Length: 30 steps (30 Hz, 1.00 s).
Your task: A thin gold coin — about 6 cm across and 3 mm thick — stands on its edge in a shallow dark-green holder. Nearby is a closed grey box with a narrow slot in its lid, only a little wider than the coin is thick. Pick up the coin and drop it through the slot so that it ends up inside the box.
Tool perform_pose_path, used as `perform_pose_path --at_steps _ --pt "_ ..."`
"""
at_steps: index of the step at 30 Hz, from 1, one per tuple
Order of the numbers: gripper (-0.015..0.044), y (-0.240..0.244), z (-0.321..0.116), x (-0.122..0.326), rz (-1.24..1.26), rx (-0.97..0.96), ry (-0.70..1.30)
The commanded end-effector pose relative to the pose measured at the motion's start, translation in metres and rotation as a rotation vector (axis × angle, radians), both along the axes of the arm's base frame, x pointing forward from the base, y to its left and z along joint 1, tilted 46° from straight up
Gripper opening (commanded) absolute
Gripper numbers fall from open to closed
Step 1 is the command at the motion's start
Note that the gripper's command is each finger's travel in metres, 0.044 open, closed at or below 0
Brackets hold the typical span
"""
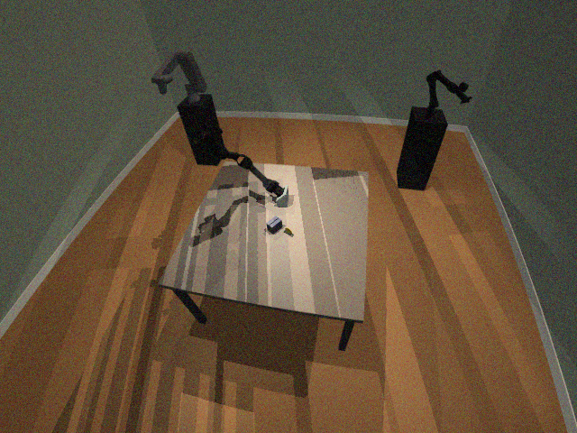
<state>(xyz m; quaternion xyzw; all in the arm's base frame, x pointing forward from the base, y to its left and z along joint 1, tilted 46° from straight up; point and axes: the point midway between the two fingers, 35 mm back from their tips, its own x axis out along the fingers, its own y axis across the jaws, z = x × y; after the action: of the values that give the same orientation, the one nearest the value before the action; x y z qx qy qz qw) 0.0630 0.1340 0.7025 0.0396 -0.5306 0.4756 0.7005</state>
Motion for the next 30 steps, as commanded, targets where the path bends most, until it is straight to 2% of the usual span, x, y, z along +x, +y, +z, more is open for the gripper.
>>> perform_pose_path --at_steps 1,8,16,24,30 --pt "0.0161 0.029 -0.02 0.061 0.081 -0.043 0.281" --pt "0.0161 0.075 -0.074 0.155 0.194 -0.069 0.771" --pt "0.0161 0.122 -0.171 0.246 0.268 -0.003 1.362" --pt "0.0161 0.151 -0.29 0.305 0.22 0.164 1.9" --pt "0.0161 0.157 -0.389 0.33 0.08 0.377 2.262"
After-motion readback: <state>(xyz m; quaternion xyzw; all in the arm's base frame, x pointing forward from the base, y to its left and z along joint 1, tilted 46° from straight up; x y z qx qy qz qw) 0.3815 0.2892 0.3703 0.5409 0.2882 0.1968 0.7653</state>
